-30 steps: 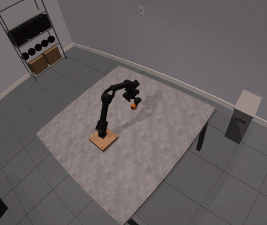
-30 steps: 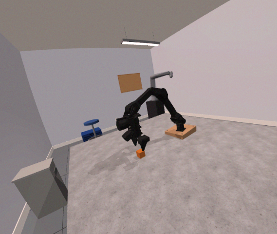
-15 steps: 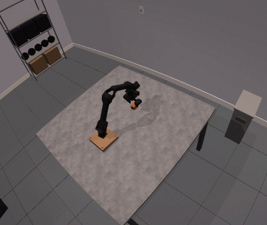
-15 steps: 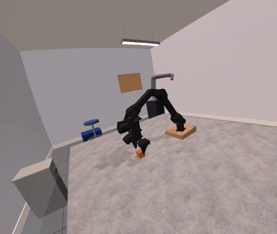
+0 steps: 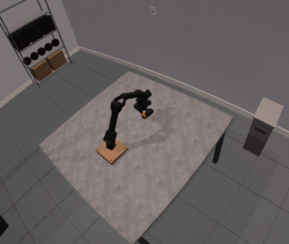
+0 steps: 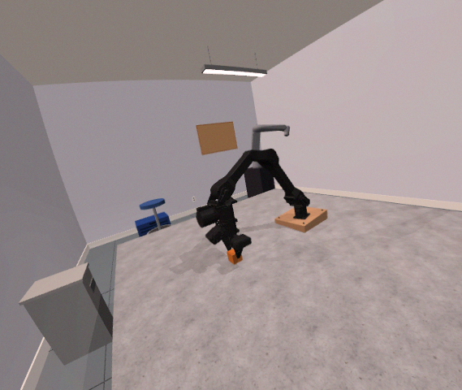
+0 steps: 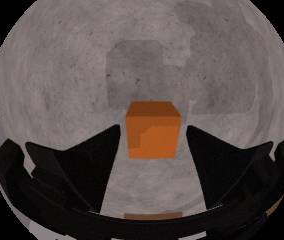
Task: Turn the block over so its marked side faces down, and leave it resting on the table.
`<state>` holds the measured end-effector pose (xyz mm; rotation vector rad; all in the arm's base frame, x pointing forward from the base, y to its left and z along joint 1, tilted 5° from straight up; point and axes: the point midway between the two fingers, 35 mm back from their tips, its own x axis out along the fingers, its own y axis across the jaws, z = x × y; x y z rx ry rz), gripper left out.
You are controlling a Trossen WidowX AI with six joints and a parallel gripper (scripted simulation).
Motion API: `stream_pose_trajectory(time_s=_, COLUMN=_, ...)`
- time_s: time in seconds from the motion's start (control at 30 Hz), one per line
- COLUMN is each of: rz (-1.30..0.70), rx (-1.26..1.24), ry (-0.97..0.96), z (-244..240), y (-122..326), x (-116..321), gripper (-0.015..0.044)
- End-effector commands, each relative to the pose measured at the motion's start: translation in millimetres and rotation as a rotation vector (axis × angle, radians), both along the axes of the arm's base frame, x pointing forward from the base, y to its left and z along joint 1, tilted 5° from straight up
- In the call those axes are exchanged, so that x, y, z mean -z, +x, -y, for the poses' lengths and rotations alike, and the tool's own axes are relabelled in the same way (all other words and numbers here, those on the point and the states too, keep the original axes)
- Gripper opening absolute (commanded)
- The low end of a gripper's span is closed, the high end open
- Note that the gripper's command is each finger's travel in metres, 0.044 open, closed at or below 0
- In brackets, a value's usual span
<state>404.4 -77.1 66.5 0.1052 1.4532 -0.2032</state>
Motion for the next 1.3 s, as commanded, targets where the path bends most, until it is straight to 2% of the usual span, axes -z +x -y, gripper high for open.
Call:
stream_pose_trajectory(time_s=0.0, rz=-0.003, rx=-0.004, ry=0.006, z=-1, y=-1, x=2, gripper=0.0204)
stream_pose_trajectory(time_s=0.03, rz=-0.003, rx=-0.004, ry=0.006, z=-1, y=-1, x=2, gripper=0.0177)
stream_pose_trajectory(time_s=0.6, rz=-0.003, rx=-0.004, ry=0.006, z=-1, y=-1, x=2, gripper=0.0064)
stream_pose_trajectory(time_s=0.7, rz=-0.003, rx=-0.005, ry=0.006, z=-1, y=-1, x=-7, gripper=0.0)
stream_pose_trajectory(time_s=0.83, rz=-0.003, rx=-0.004, ry=0.006, z=-3, y=-4, x=-27, gripper=0.0)
stream_pose_trajectory(time_s=1.27, rz=0.084, rx=-0.009, ry=-0.011, z=-2, y=-1, x=-24, gripper=0.0)
